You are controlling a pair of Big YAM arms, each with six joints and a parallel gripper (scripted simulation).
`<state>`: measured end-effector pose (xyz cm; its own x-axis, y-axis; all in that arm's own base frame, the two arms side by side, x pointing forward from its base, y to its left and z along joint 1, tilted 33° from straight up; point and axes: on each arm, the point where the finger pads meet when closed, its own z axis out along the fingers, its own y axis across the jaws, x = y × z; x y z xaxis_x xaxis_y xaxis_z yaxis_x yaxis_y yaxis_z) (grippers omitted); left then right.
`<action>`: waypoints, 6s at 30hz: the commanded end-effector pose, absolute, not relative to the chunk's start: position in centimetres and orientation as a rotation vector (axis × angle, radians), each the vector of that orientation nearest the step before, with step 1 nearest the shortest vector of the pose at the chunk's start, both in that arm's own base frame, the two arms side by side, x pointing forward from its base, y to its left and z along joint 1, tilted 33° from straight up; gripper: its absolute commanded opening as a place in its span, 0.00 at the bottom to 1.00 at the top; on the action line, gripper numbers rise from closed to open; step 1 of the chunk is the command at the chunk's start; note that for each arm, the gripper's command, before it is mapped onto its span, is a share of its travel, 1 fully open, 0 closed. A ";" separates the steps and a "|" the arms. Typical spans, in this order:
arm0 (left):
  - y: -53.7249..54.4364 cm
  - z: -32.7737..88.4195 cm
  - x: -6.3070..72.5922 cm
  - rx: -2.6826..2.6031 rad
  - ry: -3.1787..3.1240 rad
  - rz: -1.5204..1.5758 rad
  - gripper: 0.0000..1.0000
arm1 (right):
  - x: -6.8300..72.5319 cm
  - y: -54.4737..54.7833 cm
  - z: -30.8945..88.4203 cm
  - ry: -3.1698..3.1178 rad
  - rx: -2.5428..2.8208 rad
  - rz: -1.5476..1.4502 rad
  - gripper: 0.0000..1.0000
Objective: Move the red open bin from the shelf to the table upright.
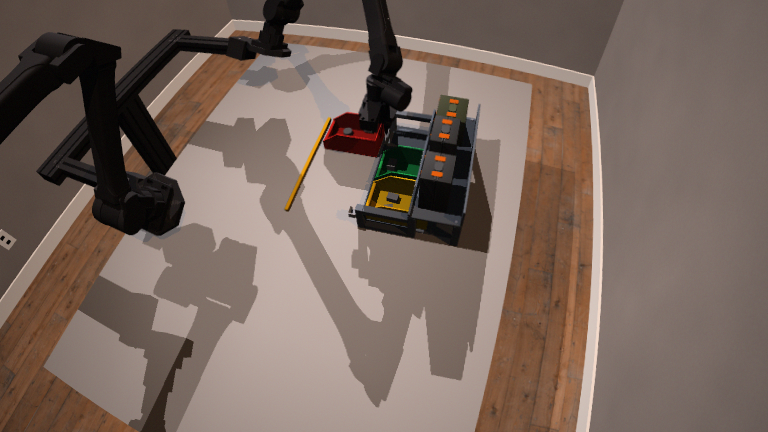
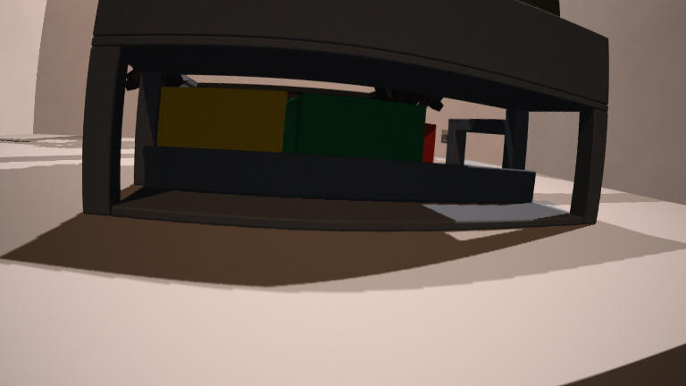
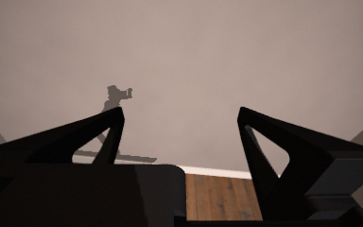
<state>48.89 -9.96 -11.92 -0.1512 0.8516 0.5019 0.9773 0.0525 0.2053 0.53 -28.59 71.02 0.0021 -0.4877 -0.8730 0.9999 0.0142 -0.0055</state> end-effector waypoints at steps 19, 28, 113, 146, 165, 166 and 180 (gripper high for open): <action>-9.3 -11.8 49.7 -1.839 -2.120 -0.754 0.43 | 0.1 -27.0 72.1 0.791 0.788 -1.419 1.00; -9.1 -12.4 49.3 -1.835 -2.109 -0.745 0.43 | 0.1 -27.0 72.1 0.791 0.788 -1.419 1.00; -16.6 -2.8 49.3 -1.903 -2.129 -0.782 0.43 | 0.1 -27.0 72.1 0.791 0.788 -1.419 1.00; -16.8 -2.8 48.8 -1.911 -2.118 -0.779 0.00 | 0.1 -27.0 72.1 0.791 0.788 -1.419 1.00; -16.8 -2.9 48.6 -1.911 -2.114 -0.777 0.00 | 0.1 -27.0 72.1 0.791 0.788 -1.419 1.00; -16.8 -2.9 48.6 -1.911 -2.114 -0.777 0.00 | 0.1 -27.0 72.1 0.791 0.788 -1.419 1.00; -16.8 -3.0 48.6 -1.911 -2.114 -0.777 0.00 | 0.1 -27.0 72.1 0.791 0.788 -1.419 1.00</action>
